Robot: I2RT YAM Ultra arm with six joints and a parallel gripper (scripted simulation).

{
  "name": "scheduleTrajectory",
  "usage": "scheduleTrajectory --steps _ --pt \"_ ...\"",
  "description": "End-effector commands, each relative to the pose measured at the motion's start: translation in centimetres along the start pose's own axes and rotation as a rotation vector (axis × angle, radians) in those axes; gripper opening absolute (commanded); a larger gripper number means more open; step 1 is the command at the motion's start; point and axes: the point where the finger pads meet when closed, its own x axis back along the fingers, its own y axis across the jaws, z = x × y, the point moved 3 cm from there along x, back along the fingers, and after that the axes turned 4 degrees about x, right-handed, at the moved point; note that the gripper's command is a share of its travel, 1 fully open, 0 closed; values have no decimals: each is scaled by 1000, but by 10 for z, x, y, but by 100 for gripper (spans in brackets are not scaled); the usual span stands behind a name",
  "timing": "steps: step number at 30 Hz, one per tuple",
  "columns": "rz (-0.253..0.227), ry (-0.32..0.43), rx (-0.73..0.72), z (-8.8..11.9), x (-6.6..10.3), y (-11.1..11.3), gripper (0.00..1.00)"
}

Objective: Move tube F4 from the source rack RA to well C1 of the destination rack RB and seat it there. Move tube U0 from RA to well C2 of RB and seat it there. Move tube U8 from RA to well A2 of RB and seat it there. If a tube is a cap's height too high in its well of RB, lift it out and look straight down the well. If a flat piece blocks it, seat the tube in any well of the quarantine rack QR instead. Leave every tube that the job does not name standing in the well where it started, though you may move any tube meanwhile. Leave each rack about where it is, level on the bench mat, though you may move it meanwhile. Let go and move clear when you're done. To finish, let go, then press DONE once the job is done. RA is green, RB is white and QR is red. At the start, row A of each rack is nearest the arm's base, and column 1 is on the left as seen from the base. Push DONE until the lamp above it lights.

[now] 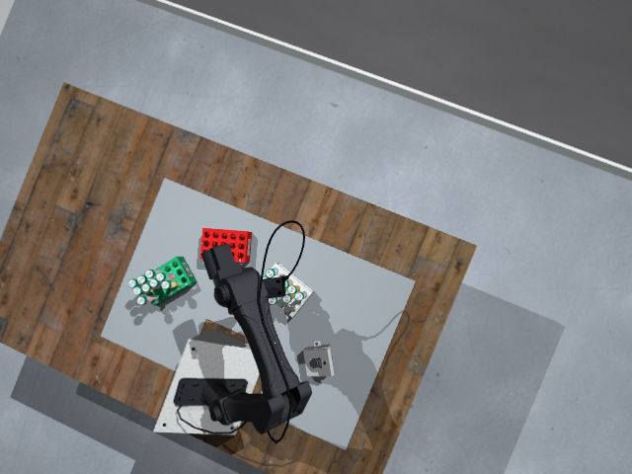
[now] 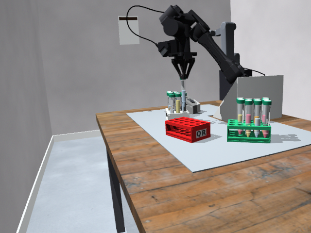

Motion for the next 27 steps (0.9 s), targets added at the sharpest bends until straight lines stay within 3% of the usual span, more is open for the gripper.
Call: scheduleTrajectory --steps 1,9,17,18,27 --pt "-42 -21 -7 -11 16 -1 0" --pt "-8 -26 19 -6 4 -9 0" --pt "-25 -21 0 -6 1 -5 0" --pt "-50 -17 -20 -10 8 1 0" --pt "-24 -21 -1 -5 -2 -3 0"
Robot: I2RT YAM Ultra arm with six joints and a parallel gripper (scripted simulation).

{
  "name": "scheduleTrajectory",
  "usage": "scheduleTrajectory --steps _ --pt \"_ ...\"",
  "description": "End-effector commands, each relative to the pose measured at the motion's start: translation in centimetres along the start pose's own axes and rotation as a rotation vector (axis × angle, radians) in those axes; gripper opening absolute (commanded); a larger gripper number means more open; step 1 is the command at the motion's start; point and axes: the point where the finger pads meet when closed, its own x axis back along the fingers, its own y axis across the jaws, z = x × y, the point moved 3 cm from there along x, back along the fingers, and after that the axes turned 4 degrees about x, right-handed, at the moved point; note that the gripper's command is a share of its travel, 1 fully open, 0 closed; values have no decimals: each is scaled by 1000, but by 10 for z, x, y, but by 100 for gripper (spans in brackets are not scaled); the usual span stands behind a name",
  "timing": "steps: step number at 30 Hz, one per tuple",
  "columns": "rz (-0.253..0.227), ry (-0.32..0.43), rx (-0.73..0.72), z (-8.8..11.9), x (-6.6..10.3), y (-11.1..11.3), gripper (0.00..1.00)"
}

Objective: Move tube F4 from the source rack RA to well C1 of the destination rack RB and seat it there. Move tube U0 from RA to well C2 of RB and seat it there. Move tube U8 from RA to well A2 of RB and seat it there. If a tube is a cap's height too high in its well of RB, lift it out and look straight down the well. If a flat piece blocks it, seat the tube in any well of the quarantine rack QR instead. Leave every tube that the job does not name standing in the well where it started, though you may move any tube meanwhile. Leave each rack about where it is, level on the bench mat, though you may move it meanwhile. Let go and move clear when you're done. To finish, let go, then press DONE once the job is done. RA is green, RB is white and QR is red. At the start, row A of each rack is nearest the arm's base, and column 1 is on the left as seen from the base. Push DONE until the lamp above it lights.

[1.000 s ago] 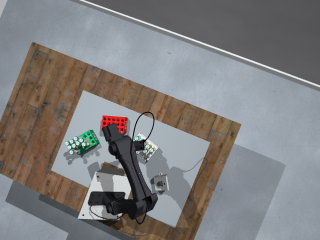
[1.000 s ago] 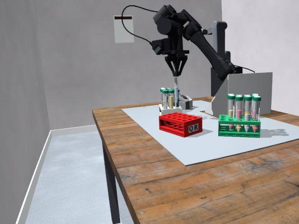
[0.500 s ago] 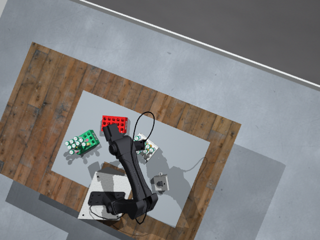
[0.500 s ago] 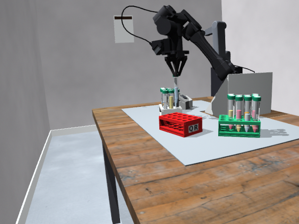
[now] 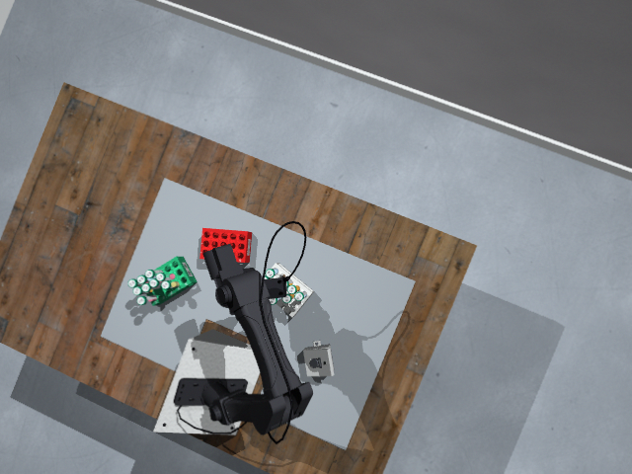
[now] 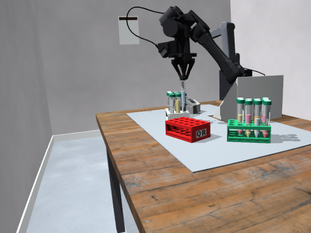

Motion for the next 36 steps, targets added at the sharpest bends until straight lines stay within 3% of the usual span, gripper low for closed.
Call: scheduleTrajectory --steps 1,7,8,24,25,32,36 --pt "-23 -22 1 -3 1 -2 0" --pt "-25 -23 3 -2 0 -2 0" --pt "-53 -18 -22 -7 7 4 0" --pt "-22 -21 -1 -2 -6 -2 0" --pt "-59 -22 -16 -5 4 6 0" --pt "-22 -21 -1 -3 -8 -1 0" --pt "-26 -24 4 -1 -8 -1 0"
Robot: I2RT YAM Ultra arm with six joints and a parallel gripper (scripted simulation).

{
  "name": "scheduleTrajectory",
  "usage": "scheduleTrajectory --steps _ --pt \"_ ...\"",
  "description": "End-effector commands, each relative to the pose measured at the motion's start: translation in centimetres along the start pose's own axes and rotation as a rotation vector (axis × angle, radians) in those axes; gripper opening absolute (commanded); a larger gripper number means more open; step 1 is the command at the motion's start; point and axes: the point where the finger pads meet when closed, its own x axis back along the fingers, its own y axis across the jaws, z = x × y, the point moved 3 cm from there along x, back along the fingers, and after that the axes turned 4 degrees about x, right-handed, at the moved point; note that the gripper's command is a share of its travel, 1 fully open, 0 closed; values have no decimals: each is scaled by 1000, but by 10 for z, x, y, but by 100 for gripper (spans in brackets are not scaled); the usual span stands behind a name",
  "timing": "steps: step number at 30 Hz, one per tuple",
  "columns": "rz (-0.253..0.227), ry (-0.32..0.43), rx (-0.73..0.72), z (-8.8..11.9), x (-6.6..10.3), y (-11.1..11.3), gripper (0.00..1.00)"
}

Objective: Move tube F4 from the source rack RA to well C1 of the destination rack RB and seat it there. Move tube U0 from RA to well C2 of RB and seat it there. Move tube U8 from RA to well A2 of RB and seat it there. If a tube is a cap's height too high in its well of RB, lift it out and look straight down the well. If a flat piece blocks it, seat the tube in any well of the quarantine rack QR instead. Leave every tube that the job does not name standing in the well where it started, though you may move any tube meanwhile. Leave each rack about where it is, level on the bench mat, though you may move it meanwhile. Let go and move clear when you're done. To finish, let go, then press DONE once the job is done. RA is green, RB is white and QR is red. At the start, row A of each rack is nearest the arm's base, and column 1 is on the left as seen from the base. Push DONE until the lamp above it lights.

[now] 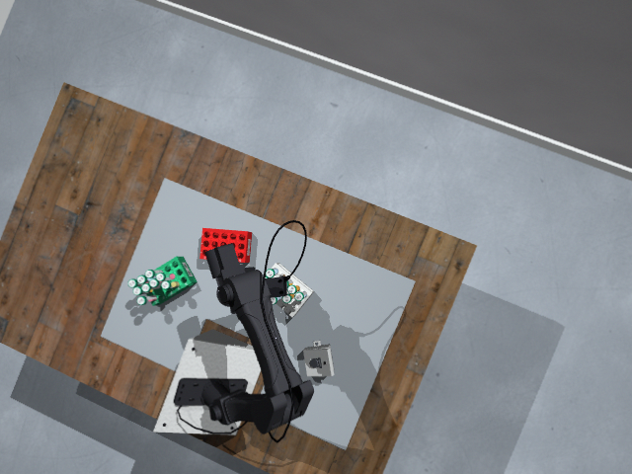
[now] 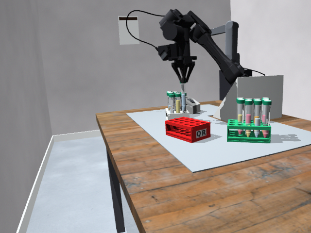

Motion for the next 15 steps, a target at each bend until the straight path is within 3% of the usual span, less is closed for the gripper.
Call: scheduleTrajectory --steps 1,5,6,15 --pt "-27 -23 4 -2 3 -2 0" --pt "-25 -22 1 -3 1 -3 0" --pt "-54 -19 -19 -7 9 4 0" --pt "-27 -23 4 -3 -1 -2 0"
